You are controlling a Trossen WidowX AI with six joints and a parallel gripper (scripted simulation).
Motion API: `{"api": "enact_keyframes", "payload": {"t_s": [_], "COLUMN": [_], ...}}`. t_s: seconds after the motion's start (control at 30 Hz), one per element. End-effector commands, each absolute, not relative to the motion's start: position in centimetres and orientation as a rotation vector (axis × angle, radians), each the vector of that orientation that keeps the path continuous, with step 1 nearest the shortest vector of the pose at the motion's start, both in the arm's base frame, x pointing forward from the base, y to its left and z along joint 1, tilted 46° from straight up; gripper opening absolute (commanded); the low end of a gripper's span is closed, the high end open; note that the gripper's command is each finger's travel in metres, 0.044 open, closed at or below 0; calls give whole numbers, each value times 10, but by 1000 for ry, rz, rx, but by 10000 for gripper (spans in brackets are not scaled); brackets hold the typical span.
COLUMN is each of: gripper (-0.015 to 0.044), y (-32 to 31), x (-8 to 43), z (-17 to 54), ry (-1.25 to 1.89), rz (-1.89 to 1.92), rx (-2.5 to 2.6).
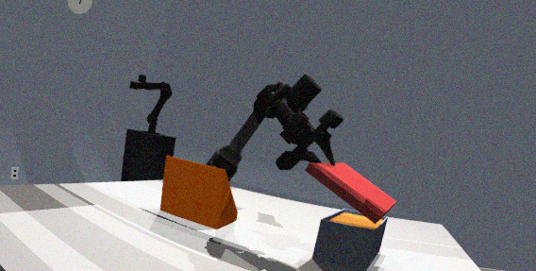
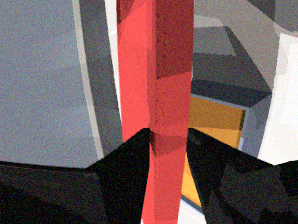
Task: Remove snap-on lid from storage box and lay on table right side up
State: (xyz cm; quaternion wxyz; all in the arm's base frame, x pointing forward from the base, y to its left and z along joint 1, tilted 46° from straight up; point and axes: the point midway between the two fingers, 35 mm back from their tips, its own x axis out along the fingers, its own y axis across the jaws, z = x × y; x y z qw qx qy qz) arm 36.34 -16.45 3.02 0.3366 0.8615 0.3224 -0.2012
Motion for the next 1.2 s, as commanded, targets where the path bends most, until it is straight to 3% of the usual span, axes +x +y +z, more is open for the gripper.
{"api": "enact_keyframes", "payload": {"t_s": [0.0,1.17], "gripper": [0,0], "y": [-174,-225], "x": [363,350], "z": [26,-21], "ry": [831,828], "rz": [-517,-518], "rx": [2244,2239]}}
